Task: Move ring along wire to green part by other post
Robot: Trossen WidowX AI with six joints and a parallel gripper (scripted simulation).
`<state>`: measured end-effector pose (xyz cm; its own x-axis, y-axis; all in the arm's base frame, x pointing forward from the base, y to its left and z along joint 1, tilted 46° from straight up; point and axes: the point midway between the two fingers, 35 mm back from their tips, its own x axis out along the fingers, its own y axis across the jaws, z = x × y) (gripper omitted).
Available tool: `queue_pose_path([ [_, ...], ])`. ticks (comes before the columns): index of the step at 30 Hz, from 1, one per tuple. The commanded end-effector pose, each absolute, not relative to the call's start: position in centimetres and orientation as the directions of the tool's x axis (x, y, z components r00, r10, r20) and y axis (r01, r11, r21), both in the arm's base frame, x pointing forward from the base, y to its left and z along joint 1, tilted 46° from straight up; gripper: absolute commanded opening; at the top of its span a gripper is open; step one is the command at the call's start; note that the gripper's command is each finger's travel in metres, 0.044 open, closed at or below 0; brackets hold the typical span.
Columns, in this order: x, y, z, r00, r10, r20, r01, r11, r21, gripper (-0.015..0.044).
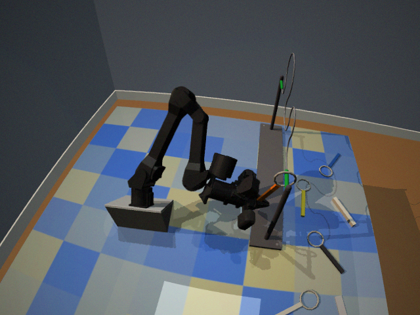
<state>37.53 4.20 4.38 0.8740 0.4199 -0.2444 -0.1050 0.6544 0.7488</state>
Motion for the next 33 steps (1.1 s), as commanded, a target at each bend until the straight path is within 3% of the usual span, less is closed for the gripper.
queue_pose_path([
  [1,37.5,4.1,4.2,0.875,0.415,-0.248,-0.097,0.653,0.751,-0.015],
  [13,37.5,4.1,4.2,0.875,0.415,-0.248,-0.097,0.653,0.751,-0.015],
  [25,37.3,4.1,4.4,0.874,0.419,-0.246,-0.104,0.654,0.749,0.016],
  [33,34.9,2.7,5.1,0.874,0.417,-0.25,-0.098,0.655,0.75,0.016],
])
